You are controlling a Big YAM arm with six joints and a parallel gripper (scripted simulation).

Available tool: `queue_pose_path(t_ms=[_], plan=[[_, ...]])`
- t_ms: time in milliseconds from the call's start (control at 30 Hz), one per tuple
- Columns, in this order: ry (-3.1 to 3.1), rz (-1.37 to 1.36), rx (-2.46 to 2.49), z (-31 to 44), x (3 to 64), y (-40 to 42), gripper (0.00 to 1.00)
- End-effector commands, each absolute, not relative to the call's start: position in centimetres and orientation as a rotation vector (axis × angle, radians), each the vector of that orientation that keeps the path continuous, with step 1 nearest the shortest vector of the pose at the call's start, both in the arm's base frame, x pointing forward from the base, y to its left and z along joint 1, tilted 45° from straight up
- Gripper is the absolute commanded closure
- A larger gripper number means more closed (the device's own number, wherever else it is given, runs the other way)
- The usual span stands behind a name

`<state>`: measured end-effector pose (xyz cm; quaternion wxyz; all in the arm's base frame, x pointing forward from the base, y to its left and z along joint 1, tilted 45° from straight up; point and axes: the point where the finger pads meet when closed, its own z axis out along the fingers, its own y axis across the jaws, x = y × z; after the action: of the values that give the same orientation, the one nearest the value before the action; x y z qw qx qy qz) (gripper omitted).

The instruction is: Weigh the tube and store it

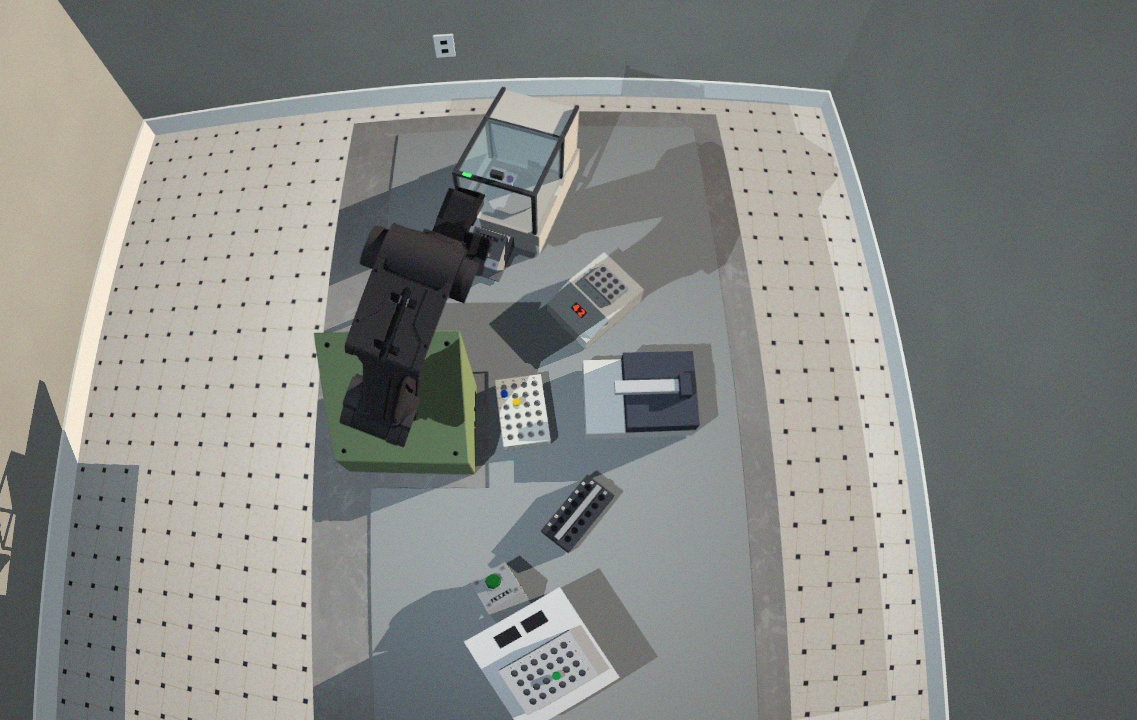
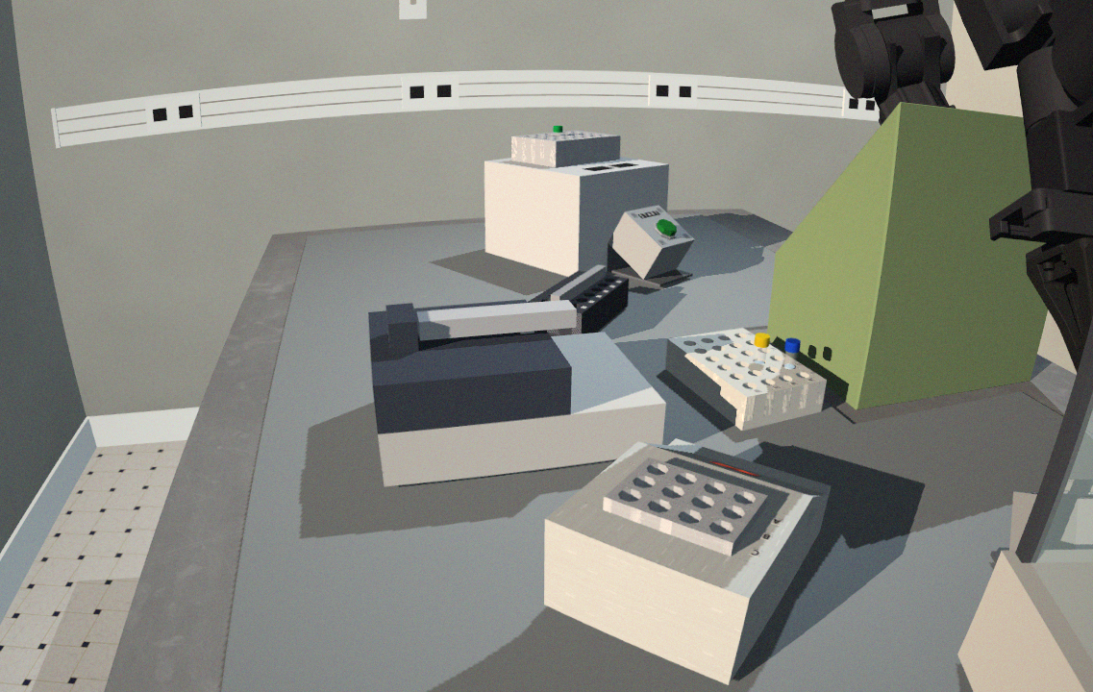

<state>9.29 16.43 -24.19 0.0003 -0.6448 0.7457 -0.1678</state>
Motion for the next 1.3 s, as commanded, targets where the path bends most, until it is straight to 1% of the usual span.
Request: queue_pose_path(t_ms=[0,33,167,500,767,800,867,1267], plan=[[2.347,-0.521,-2.015,-23.8,9.0,16.9,1.0],[2.343,-0.484,-1.985,-24.1,9.7,19.0,1.0],[2.347,-0.521,-2.015,-23.0,8.9,17.1,1.0],[2.347,-0.52,-2.014,-21.4,8.5,17.5,1.0],[2.344,-0.502,-2.002,-21.9,9.0,18.4,1.0],[2.329,-0.497,-2.01,-21.6,8.9,18.8,0.7],[2.319,-0.47,-1.997,-21.4,9.0,20.5,0.7],[2.32,-0.467,-1.998,-20.1,8.8,21.7,0.7]])
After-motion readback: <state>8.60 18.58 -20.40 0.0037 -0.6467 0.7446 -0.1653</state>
